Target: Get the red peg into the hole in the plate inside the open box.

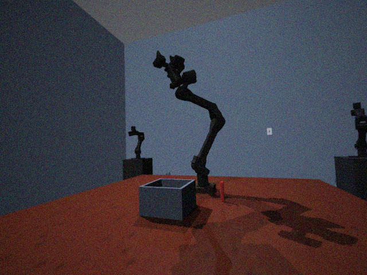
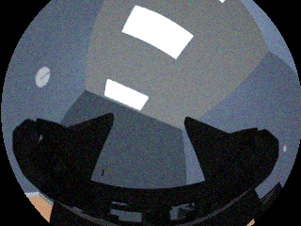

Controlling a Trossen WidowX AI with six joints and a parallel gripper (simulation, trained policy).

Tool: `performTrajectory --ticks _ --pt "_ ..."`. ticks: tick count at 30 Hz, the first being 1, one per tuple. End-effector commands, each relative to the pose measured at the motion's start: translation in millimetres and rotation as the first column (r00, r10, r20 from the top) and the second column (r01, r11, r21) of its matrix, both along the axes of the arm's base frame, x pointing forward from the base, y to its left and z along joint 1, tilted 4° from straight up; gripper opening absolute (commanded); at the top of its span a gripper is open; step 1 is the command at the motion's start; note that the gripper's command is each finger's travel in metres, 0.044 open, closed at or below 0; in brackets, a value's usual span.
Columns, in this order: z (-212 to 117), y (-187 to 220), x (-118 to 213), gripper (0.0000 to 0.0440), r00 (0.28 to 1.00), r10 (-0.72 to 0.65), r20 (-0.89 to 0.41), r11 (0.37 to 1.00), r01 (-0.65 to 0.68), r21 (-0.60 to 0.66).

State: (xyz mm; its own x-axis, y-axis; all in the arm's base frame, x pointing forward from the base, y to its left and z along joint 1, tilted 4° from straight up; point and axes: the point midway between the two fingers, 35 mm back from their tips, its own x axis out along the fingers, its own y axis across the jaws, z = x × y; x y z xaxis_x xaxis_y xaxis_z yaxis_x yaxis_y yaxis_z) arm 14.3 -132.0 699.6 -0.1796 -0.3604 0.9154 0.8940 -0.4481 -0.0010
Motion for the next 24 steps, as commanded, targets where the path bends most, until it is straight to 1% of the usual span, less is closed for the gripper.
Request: performTrajectory --ticks 1,6,12,18,24 --pt "-14 -26 23 0.044 0.994 0.106 -0.023 0.99 -0.103 0.095" --pt "-32 -51 55 0.044 0.971 0.235 -0.043 0.953 -0.222 0.208" --pt "-58 -73 96 0.044 0.922 0.385 -0.047 0.873 -0.347 0.343" --pt "-89 -85 139 0.044 0.851 0.524 -0.031 0.758 -0.449 0.472" --pt "-122 -87 181 0.044 0.765 0.644 0.007 0.615 -0.523 0.591"
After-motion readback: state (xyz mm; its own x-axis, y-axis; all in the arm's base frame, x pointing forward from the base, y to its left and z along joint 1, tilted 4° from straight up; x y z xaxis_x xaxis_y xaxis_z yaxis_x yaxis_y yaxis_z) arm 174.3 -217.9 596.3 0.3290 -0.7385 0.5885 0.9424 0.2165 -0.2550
